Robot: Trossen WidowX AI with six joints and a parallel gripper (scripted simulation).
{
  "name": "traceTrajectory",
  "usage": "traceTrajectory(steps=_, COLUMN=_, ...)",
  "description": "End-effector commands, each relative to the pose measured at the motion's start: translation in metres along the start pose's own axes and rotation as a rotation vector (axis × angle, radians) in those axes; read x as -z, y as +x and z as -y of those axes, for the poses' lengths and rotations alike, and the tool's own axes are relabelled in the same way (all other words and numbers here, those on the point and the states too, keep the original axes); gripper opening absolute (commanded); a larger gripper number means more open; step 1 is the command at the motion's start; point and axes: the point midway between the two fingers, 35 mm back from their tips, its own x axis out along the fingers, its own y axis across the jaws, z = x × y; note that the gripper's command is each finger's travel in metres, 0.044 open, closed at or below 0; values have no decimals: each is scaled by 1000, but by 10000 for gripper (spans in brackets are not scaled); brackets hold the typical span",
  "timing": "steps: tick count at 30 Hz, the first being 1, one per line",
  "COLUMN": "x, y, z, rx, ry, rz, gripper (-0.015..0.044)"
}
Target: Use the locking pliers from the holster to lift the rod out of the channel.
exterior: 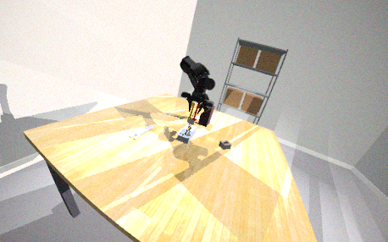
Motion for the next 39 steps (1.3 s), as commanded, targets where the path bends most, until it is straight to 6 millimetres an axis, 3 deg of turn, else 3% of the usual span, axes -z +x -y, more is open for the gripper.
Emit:
traceTrajectory(steps=1, x=-5, y=-8, z=2, rx=-3, ry=5, rz=43, gripper=101)
traceTrajectory(steps=39, x=-24, y=-51, z=11, rx=-2, ry=16, rz=255, gripper=101)
